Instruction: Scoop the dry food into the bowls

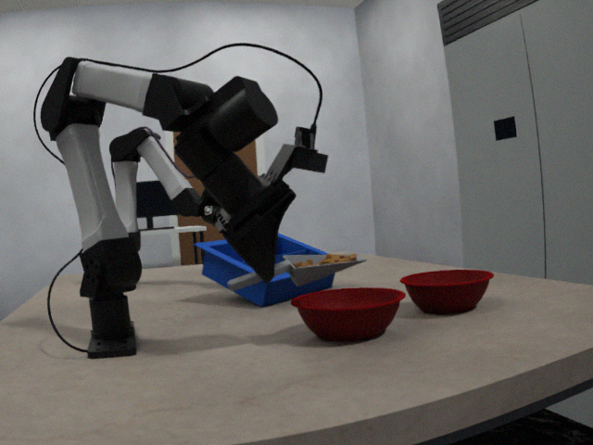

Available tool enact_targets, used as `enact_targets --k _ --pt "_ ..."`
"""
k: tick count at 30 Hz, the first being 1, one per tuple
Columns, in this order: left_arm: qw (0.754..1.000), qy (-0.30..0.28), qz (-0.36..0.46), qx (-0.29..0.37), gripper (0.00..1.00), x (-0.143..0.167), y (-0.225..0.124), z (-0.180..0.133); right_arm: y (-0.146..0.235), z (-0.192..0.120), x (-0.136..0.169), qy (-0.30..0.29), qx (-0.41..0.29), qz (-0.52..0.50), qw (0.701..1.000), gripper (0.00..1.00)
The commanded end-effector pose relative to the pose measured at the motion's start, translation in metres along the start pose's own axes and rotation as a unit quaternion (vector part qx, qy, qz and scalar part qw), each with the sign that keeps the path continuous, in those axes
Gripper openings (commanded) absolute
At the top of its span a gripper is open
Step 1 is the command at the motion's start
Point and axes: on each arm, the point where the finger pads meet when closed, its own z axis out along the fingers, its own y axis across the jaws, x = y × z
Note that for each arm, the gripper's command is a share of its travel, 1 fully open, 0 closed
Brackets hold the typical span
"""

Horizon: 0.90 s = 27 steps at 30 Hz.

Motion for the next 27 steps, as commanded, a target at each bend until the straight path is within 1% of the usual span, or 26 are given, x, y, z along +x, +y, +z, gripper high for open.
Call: enact_targets --k 1,3,21,27 --pt "0.997 -0.001 0.048 0.061 0.00 -0.0034 -0.0469 -0.0053 -0.0023 -0.0030 -0.0149 -0.013 0.009 -0.011 1.000 0.00" --pt "0.997 -0.001 0.048 0.061 0.00 -0.0034 -0.0469 -0.0053 0.0012 -0.0044 -0.0115 -0.002 0.008 -0.008 1.000 0.00" --pt "0.997 -0.001 0.048 0.061 0.00 -0.0034 -0.0469 -0.0053 0.0035 -0.0109 -0.0186 0.015 0.037 -0.026 0.999 0.00" --pt "0.997 -0.001 0.048 0.061 0.00 -0.0034 -0.0469 -0.0053 0.0036 -0.0094 -0.0185 0.030 0.044 -0.028 0.998 0.00"
